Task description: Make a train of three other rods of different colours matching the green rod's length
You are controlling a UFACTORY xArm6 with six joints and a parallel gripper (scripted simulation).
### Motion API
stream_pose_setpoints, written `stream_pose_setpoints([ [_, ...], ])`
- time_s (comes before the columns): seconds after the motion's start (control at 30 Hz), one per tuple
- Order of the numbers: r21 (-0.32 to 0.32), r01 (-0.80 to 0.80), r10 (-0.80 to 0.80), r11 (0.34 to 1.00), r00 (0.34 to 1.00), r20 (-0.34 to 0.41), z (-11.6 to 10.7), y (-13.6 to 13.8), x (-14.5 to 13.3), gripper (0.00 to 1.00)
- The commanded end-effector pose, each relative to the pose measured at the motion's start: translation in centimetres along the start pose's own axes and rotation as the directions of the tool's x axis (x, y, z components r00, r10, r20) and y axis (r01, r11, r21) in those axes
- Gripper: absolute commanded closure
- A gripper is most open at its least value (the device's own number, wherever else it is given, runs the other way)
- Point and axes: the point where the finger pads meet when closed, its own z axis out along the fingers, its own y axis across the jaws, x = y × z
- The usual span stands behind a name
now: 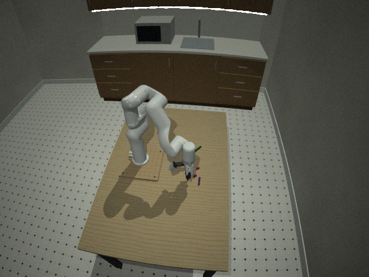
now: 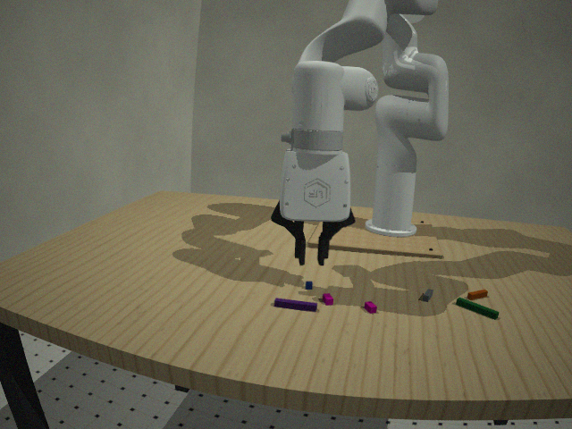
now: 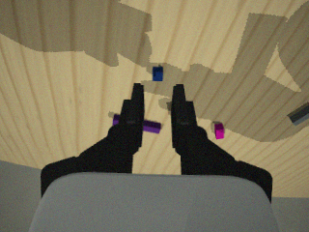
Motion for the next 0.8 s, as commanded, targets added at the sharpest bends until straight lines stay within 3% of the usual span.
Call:
stream_pose_setpoints([
  [0.0,0.002,0.0,0.0,1.0,1.0,0.003,0.7,-0.1,-0.1,0.76],
  [0.77,0.002,0.0,0.0,1.0,1.0,0.003,2.7,-0.1,-0.1,0.76],
])
